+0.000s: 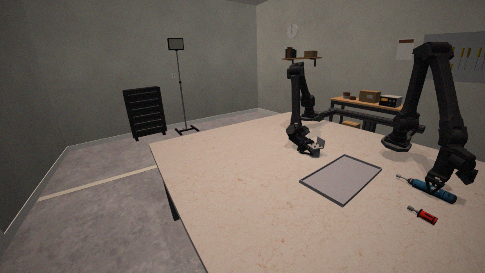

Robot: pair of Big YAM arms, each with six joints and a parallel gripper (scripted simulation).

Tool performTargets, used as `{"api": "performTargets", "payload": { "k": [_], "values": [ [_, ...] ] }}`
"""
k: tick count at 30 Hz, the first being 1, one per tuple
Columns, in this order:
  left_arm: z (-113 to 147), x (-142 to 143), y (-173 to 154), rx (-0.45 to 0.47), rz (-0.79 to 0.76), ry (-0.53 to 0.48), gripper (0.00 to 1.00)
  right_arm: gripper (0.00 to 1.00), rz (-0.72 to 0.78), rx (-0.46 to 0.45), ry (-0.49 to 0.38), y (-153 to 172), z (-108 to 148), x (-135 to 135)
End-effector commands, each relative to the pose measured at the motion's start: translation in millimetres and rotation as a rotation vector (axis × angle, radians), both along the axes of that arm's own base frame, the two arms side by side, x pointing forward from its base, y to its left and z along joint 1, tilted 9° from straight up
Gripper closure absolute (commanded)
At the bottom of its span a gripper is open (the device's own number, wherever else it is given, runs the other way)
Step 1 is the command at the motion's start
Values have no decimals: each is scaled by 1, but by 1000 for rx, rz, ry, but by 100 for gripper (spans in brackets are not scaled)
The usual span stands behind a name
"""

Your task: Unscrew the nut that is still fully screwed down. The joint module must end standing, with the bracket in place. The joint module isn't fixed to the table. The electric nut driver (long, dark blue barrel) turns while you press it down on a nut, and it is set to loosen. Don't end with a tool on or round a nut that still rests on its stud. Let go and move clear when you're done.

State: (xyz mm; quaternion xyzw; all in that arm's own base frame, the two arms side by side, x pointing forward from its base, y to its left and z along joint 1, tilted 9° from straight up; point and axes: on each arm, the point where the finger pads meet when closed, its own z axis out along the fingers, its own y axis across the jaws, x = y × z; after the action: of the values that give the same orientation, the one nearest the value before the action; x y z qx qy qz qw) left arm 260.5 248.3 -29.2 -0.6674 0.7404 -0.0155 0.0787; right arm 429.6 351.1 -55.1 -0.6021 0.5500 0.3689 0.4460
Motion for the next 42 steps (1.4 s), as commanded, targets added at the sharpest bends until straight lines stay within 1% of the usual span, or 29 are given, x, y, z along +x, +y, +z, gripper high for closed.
{"api": "performTargets", "payload": {
  "k": [1, 42],
  "values": [
    [-11, -10, -2, -23, 31, 24, 35, 41, 1, 11, -24, 4, 8, 6],
    [-14, -13, -5, -33, 39, 33, 35, 41, 1, 11, -24, 4, 8, 6]
  ]
}}
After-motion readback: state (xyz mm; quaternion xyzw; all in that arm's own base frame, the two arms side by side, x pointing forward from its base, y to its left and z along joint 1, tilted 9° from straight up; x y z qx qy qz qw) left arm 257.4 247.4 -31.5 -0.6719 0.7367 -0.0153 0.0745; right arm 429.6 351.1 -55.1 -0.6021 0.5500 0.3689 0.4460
